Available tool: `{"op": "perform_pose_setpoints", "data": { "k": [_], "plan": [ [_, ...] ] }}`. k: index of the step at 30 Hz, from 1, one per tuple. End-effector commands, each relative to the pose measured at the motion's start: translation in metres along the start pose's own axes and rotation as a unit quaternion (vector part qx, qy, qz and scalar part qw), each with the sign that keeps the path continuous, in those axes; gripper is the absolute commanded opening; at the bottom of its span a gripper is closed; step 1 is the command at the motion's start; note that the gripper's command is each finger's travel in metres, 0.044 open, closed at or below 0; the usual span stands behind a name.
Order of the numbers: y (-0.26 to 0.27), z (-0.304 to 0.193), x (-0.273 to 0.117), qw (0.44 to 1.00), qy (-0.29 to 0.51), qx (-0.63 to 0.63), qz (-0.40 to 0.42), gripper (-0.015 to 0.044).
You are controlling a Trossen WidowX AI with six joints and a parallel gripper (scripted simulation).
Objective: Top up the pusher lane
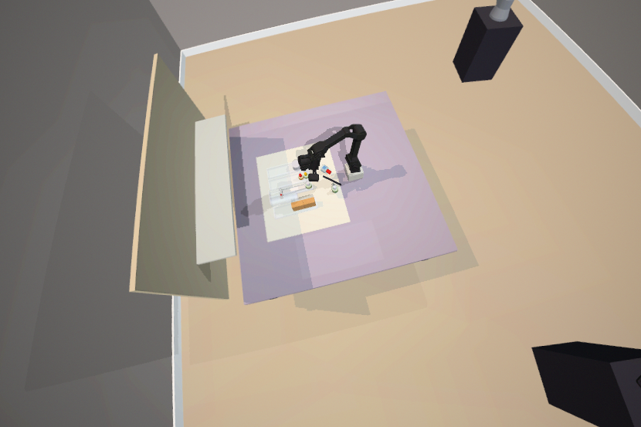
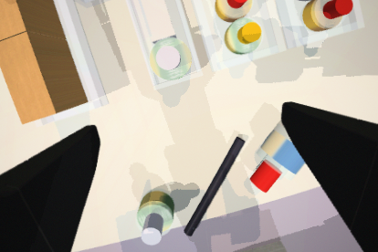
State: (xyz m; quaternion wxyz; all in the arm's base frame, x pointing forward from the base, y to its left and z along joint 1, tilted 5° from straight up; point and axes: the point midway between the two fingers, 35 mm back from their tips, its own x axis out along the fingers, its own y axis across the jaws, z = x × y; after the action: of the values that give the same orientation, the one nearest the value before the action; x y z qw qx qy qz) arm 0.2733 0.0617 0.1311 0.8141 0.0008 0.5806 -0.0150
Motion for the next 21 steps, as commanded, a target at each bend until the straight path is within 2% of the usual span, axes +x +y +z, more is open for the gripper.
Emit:
{"op": "perform_pose_setpoints", "data": {
  "k": [1, 7, 13, 17, 21],
  "plan": [
    [0.030, -0.050, 0.014, 0.998, 0.060, -0.033, 0.008, 0.0440],
    [0.054, -0.133, 0.027, 0.986, 0.142, -0.091, -0.010, 0.0440],
    [0.054, -0.143, 0.028, 0.985, 0.145, -0.093, -0.011, 0.0440],
    [0.052, -0.152, 0.058, 0.985, 0.145, -0.093, -0.011, 0.0440],
    [0.052, -0.154, 0.060, 0.985, 0.145, -0.093, -0.011, 0.0440]
  ]
}}
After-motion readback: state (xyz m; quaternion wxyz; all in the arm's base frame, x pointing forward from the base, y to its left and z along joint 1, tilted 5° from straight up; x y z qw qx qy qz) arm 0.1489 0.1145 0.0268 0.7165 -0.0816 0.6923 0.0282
